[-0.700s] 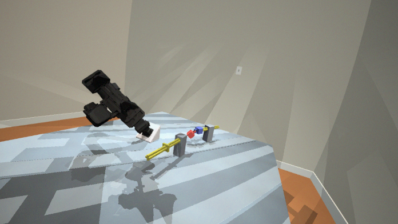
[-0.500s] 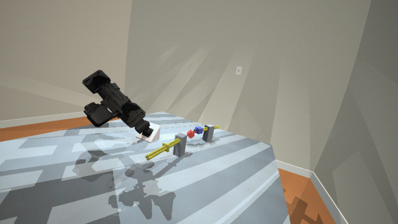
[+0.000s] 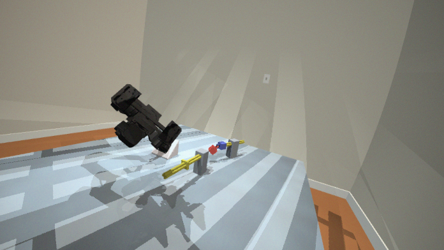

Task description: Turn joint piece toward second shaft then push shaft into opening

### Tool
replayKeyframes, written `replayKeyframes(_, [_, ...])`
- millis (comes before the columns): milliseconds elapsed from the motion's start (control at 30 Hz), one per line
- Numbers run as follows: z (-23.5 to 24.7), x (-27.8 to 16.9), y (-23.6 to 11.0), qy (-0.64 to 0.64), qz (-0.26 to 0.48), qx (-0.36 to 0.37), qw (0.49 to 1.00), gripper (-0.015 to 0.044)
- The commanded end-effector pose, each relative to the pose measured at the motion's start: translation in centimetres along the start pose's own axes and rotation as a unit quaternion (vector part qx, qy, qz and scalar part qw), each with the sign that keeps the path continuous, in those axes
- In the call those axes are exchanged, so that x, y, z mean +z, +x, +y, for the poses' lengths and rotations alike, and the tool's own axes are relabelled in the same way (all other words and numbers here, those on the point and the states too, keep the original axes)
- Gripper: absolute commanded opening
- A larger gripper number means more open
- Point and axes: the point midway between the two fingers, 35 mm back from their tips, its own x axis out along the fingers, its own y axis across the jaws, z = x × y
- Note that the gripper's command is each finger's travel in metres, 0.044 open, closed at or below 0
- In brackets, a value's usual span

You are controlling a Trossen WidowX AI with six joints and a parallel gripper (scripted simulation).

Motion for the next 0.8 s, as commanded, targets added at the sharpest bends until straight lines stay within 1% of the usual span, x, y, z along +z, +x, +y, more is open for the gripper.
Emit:
replayKeyframes(0, [-2.0,-0.6,0.3,0.011,0.002,-0.032,0.999,0.044])
replayKeyframes(133, [-4.3,-1.5,0.5,0.02,0.007,-0.072,0.997,0.044])
replayKeyframes(233, [-5.7,-2.1,0.4,-0.001,0.016,-0.097,0.995,0.044])
replayKeyframes(467, [-10.9,-4.3,0.4,-0.005,0.035,-0.191,0.981,0.044])
replayKeyframes(767, [-17.2,-7.8,-1.1,-0.012,0.07,-0.306,0.949,0.044])
